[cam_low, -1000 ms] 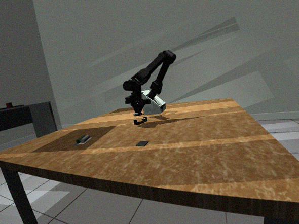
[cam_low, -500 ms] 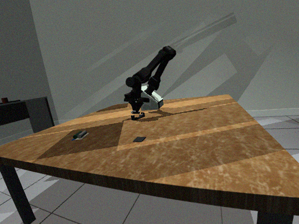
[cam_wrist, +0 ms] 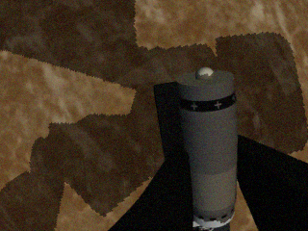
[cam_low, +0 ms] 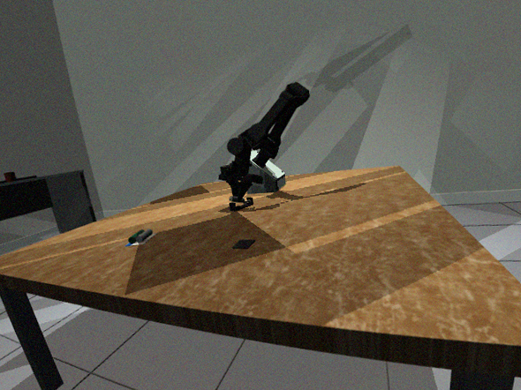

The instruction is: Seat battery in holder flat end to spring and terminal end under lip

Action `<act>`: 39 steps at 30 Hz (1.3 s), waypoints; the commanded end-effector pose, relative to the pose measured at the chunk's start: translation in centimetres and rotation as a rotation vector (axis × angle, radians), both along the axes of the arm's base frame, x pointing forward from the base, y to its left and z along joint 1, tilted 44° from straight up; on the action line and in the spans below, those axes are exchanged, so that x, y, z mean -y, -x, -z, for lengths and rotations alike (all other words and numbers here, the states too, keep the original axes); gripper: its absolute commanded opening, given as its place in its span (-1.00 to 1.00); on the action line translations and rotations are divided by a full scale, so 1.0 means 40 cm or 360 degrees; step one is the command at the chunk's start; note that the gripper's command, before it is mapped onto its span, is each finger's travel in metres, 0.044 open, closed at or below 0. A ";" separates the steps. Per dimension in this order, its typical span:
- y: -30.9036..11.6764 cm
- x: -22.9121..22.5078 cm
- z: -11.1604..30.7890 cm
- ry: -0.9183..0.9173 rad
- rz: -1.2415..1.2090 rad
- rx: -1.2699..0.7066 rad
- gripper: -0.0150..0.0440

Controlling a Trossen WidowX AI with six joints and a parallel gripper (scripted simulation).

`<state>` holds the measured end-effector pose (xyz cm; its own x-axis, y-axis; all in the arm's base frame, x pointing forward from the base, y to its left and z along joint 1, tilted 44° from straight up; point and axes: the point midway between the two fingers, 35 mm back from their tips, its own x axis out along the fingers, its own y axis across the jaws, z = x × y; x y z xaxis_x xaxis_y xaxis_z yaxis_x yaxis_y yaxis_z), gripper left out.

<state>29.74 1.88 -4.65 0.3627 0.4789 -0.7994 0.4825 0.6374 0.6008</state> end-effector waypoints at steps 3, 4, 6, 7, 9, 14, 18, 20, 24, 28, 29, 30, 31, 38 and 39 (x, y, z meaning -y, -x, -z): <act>0.004 -0.004 0.002 0.0042 0.0049 0.0040 -0.29; 0.004 -0.005 0.003 0.0048 0.0056 0.0046 -0.29; 0.005 -0.008 0.004 0.0059 0.0071 0.0059 -0.29; 0.006 -0.009 0.004 0.0065 0.0078 0.0065 -0.29; 0.007 -0.011 0.005 0.0077 0.0094 0.0077 -0.29; 0.010 -0.017 0.005 0.0104 0.0134 0.0111 -0.29; 0.012 -0.021 0.004 0.0123 0.0167 0.0137 -0.29; 0.013 -0.024 0.003 0.0133 0.0182 0.0147 -0.29; 0.015 -0.025 0.002 0.0137 0.0188 0.0150 -0.29; 0.022 -0.030 0.002 0.0137 0.0189 0.0149 -0.29; 0.024 -0.032 0.002 0.0137 0.0189 0.0149 -0.29; 0.026 -0.033 0.001 0.0137 0.0189 0.0149 -0.29; 0.028 -0.034 0.001 0.0137 0.0189 0.0149 -0.29; 0.043 -0.042 -0.001 0.0138 0.0191 0.0148 -0.29; 0.045 -0.043 -0.001 0.0139 0.0191 0.0148 -0.29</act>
<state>28.44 3.38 -4.66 0.4889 0.3576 -0.7957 0.5010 0.6316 0.5917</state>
